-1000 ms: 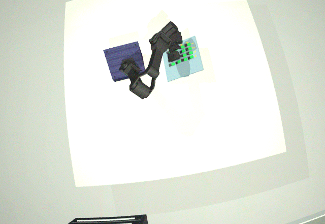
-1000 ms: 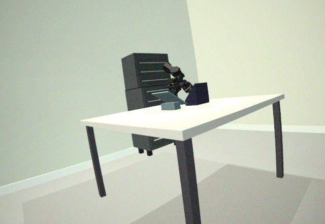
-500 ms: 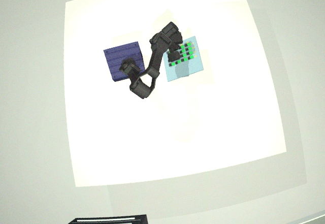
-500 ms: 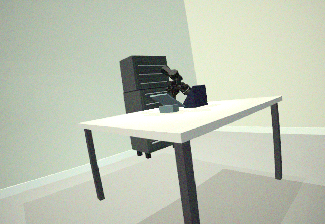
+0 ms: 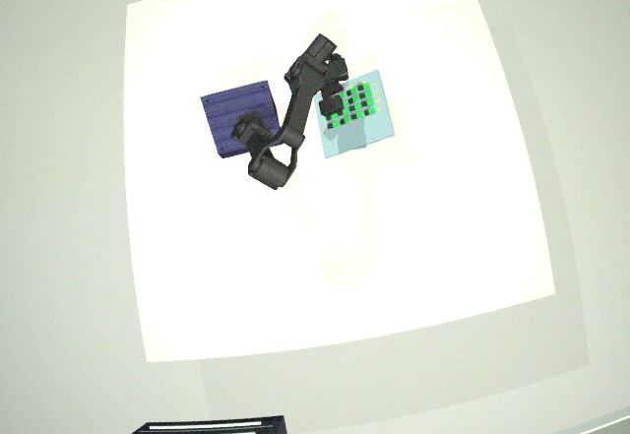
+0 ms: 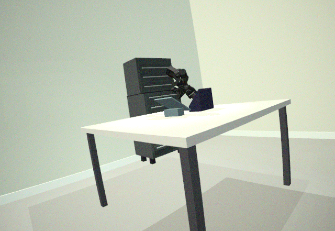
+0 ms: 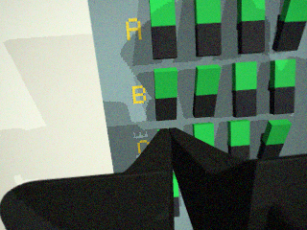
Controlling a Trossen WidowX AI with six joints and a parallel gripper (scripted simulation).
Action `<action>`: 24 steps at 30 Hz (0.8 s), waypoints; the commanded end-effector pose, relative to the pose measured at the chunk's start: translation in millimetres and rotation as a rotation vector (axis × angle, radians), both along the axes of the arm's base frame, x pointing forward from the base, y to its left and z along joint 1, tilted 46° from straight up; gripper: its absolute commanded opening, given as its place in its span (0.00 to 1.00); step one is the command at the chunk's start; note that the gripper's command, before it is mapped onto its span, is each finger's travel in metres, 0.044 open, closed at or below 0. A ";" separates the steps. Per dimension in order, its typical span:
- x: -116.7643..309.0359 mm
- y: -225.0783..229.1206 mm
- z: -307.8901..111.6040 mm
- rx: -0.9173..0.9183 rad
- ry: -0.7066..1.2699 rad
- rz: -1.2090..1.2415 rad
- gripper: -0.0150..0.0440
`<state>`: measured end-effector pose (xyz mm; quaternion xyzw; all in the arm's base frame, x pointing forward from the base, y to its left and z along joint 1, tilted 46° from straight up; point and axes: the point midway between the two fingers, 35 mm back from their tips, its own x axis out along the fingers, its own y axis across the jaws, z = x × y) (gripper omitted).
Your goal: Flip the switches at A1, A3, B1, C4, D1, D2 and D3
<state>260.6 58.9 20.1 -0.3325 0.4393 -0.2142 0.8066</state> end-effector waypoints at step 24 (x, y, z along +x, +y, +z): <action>-39.0 -37.8 70.3 0.009 -0.007 -0.006 0.25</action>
